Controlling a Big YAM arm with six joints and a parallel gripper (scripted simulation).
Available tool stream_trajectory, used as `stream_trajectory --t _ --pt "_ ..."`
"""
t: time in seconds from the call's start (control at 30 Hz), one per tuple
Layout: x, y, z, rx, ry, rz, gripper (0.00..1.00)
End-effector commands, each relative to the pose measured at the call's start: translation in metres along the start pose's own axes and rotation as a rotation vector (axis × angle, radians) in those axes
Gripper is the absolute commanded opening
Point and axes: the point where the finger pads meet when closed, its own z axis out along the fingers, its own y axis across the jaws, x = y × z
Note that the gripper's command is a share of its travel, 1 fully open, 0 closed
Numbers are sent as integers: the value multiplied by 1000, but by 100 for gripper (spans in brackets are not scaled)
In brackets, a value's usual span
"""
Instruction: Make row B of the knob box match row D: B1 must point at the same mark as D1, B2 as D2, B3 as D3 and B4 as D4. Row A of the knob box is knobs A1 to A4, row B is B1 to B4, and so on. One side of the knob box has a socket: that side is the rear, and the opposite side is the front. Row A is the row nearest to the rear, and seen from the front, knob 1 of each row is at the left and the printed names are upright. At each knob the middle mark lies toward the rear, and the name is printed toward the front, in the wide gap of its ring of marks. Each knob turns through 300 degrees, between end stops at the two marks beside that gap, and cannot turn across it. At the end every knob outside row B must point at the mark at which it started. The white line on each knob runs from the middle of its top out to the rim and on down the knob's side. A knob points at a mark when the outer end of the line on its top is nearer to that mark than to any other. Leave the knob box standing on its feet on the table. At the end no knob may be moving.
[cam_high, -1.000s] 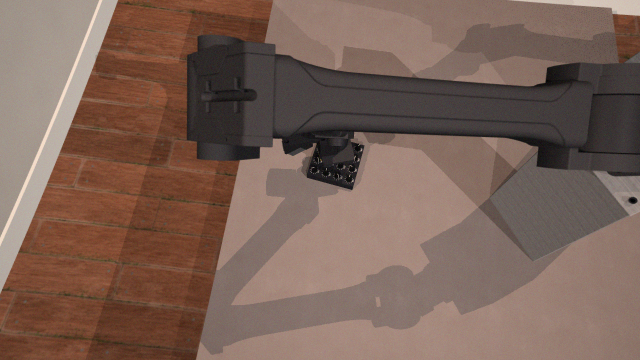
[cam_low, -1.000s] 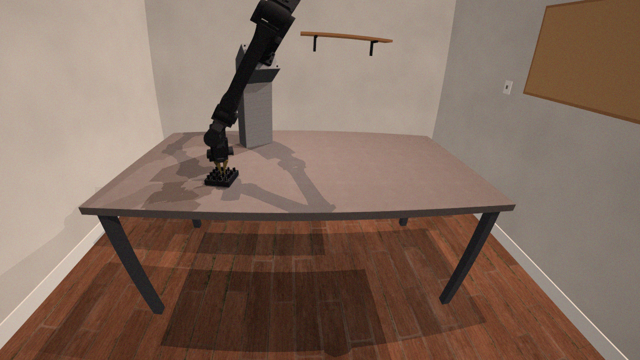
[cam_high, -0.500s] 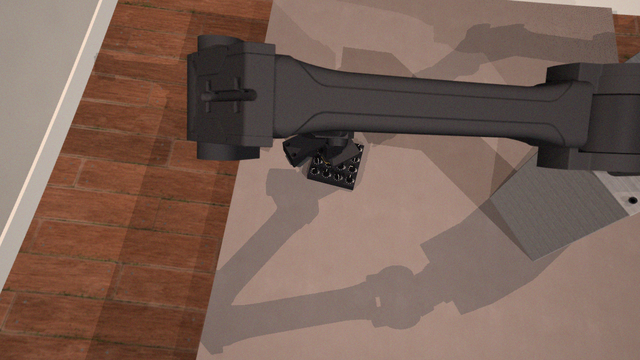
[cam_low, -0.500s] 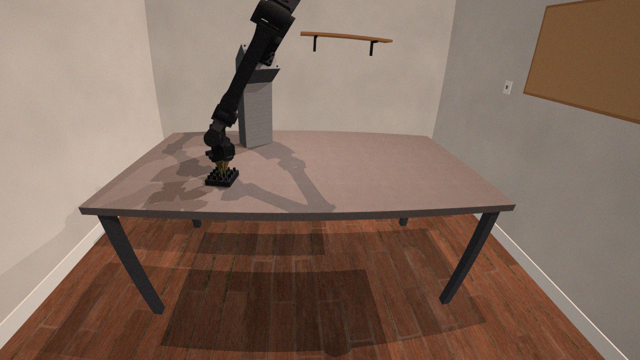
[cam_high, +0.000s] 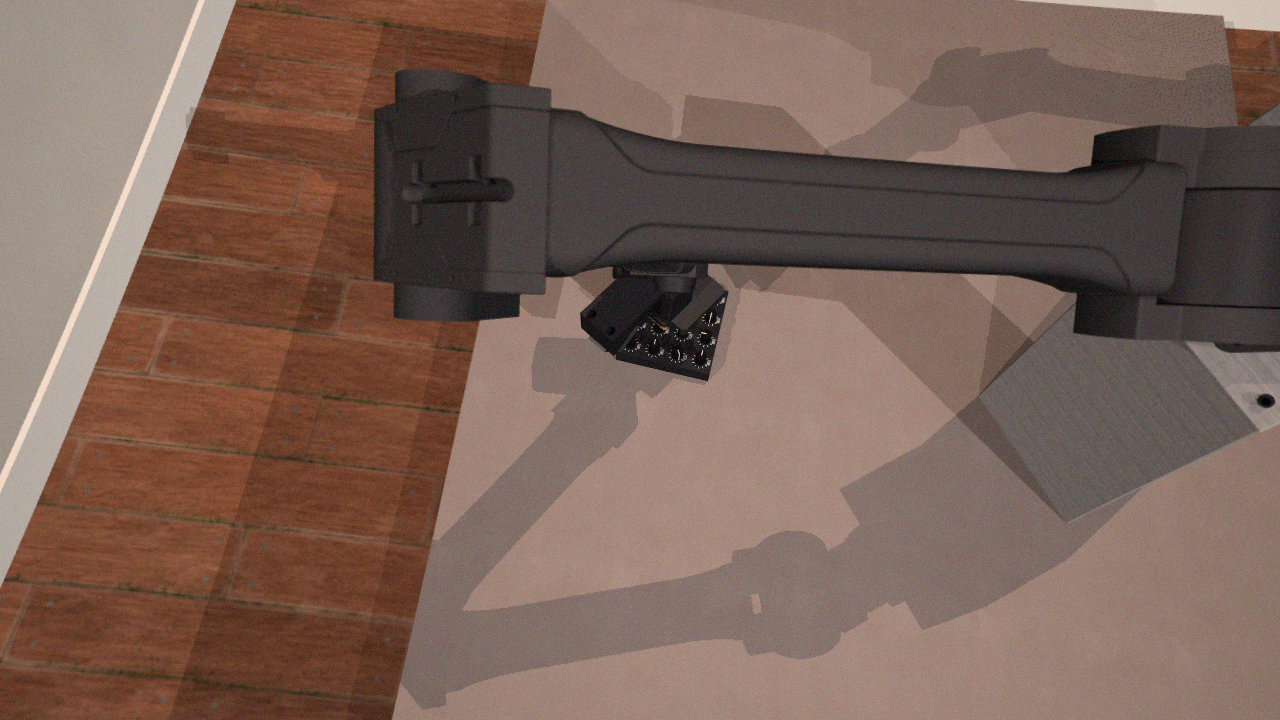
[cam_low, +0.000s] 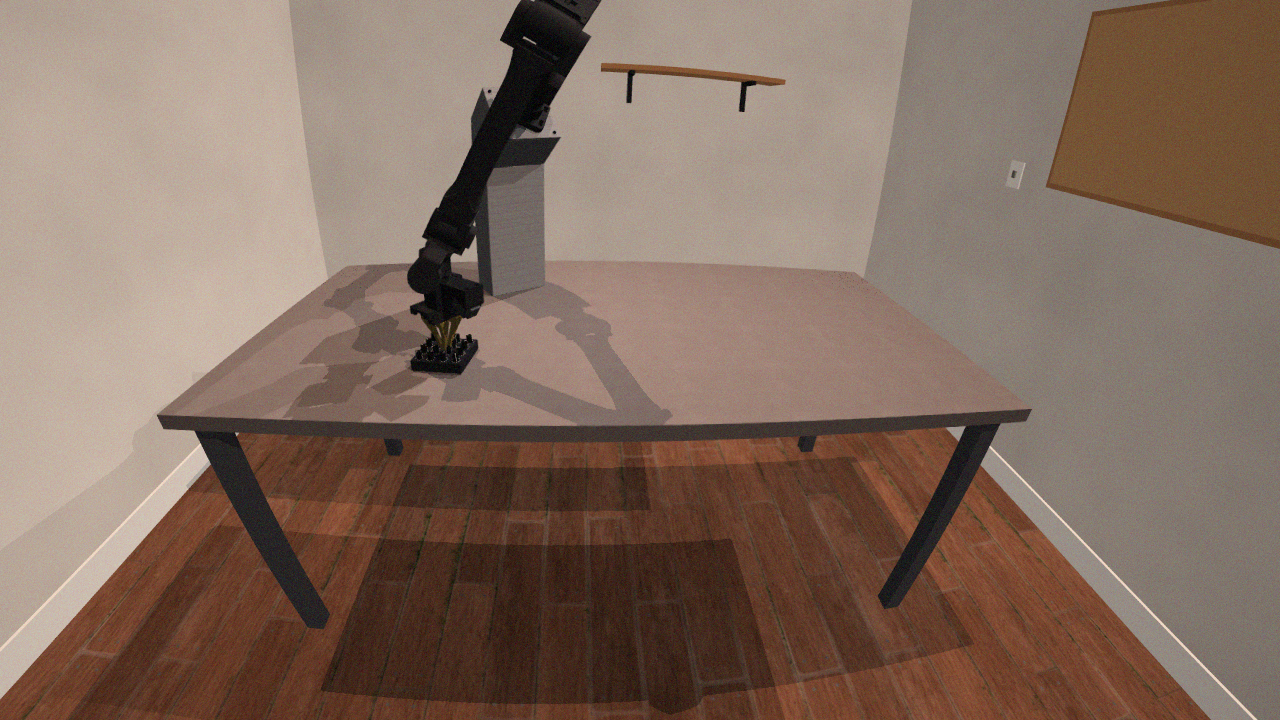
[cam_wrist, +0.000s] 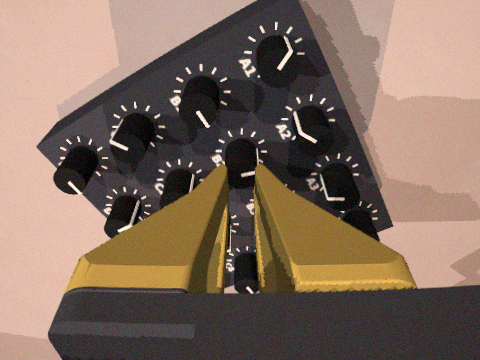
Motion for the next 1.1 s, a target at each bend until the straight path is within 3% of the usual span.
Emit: stream_trajectory --t 0.0,0.37,1.07 --pt "0 3 4 -9 -4 -97 8" --pt "0 3 4 -9 -4 -195 8" --pt "0 3 4 -9 -4 -203 8"
